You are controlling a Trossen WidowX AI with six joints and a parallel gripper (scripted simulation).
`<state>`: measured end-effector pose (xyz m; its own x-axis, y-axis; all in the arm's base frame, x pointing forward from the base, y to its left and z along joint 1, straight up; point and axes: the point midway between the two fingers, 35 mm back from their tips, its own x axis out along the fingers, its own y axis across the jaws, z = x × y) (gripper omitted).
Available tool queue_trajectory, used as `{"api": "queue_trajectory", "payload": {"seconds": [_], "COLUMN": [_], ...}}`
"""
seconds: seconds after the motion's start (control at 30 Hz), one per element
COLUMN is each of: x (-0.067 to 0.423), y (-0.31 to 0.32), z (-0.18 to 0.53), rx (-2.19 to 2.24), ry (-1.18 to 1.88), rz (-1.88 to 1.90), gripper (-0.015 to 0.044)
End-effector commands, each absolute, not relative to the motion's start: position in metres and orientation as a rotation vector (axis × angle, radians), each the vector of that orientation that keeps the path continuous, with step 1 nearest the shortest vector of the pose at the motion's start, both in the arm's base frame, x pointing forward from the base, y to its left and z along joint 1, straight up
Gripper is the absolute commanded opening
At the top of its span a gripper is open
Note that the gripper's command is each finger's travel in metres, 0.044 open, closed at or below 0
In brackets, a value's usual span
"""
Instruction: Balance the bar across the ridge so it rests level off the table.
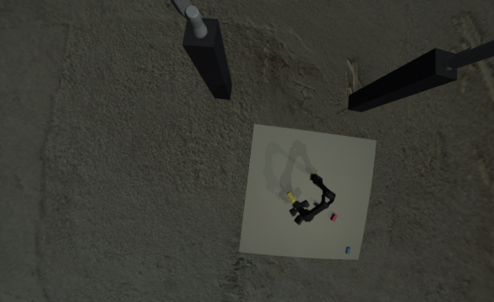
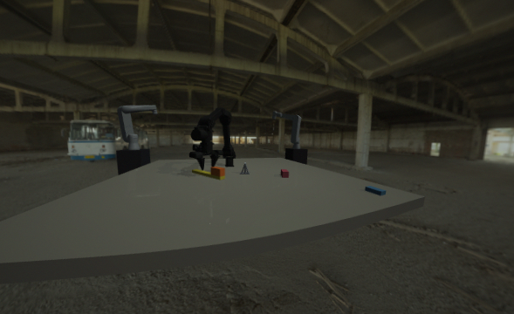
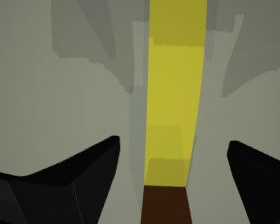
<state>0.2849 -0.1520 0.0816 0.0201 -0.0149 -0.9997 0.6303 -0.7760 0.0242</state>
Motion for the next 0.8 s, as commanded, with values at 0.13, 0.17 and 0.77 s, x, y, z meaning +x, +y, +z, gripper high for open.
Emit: {"api": "queue_trajectory", "payload": {"seconds": [0.13,0.17,0.77], "x": [0.286,0.286,0.286], "y": [-0.152,-0.152,-0.152], "z": [0.073,0.072,0.050], "rx": [1.845,1.845,1.845], "ry": [0.616,0.616,0.616], "rz": [-1.800,-1.800,-1.800], "gripper": [0.0315,0.0315,0.0315]}}
